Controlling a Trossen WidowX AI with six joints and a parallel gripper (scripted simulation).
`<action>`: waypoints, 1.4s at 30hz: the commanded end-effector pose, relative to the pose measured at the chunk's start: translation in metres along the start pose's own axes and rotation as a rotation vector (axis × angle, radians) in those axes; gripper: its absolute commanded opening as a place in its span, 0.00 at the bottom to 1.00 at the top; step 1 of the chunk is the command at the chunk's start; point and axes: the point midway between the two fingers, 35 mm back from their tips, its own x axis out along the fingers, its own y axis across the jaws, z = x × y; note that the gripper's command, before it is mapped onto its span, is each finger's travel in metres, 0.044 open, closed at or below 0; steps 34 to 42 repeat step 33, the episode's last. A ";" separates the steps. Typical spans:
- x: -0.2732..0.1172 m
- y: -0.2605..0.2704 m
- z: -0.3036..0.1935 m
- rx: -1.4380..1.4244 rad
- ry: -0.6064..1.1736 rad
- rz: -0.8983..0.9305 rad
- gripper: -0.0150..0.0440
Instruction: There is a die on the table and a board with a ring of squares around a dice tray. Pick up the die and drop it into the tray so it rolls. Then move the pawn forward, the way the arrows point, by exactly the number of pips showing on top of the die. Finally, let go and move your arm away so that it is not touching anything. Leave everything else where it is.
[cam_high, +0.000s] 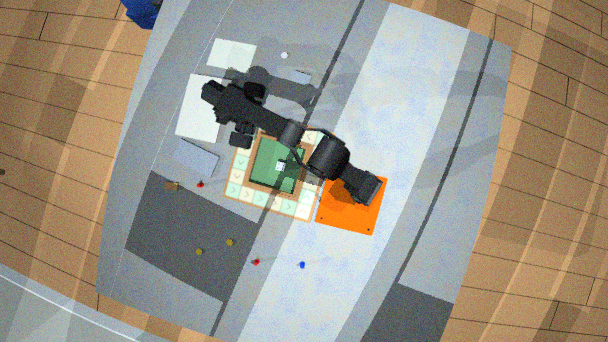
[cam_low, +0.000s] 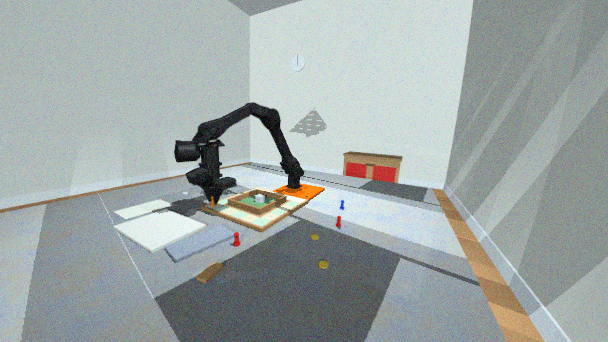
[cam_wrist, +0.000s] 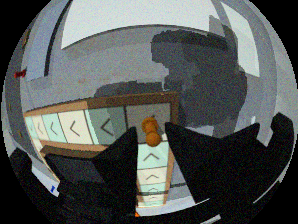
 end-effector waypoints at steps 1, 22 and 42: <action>-0.001 0.000 0.000 0.000 -0.001 -0.001 0.61; -0.113 0.071 -0.090 0.013 0.009 0.007 1.00; -0.123 0.082 -0.108 0.006 -0.001 0.006 1.00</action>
